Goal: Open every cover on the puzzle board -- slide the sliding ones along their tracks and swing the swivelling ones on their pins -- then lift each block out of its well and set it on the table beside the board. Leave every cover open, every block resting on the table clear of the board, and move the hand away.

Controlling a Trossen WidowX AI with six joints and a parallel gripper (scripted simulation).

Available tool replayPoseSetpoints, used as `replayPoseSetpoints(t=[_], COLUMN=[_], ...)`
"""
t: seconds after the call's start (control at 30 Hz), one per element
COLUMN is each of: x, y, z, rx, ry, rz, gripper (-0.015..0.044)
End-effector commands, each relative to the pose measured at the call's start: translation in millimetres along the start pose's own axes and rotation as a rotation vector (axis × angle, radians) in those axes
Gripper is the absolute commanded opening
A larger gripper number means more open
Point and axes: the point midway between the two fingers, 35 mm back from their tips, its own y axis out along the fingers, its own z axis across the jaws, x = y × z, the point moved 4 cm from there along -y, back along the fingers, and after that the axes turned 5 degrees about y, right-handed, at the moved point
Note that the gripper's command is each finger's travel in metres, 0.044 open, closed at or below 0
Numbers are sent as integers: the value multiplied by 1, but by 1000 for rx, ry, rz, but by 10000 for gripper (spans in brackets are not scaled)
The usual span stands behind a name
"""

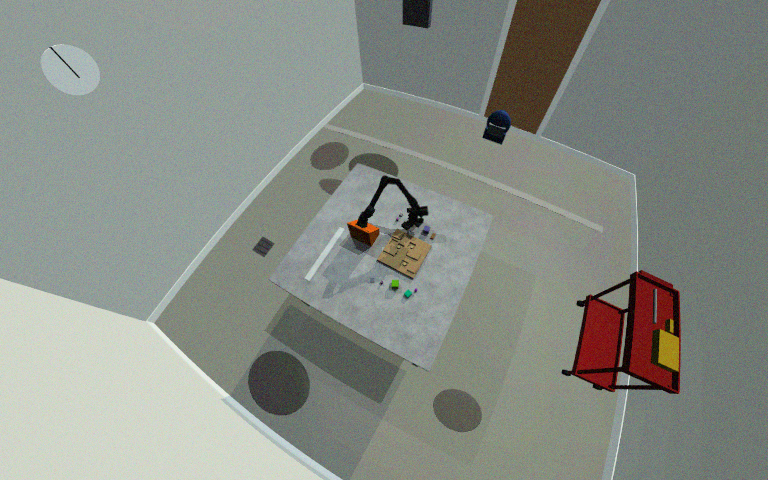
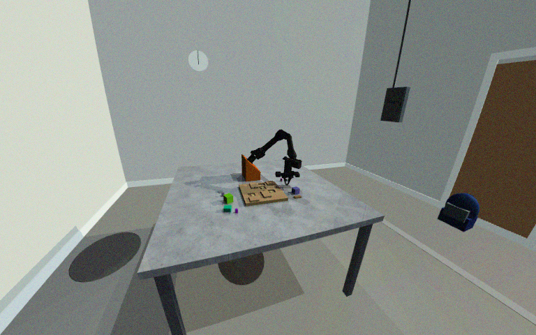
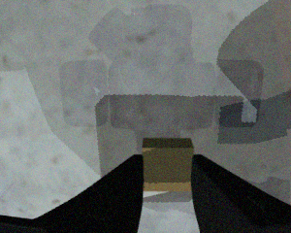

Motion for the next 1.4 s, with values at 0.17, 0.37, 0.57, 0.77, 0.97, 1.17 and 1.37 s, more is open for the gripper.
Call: replayPoseSetpoints(t=[0.17, 0.37, 0.57, 0.77, 0.97, 1.17, 1.37], x=[-1, -3, -3, -3, -2, -1, -1], y=[14, 23, 20, 20, 9, -10, -29], z=[-2, -2, -1, -1, -1, -1, -1], rx=[-3, -1, 3, 3, 1, -2, -4], ry=[7, 8, 1, 1, 2, 3, 5], rz=[-2, -1, 3, 3, 2, 0, -1], gripper=[80, 80, 211, 369, 440, 440, 440])
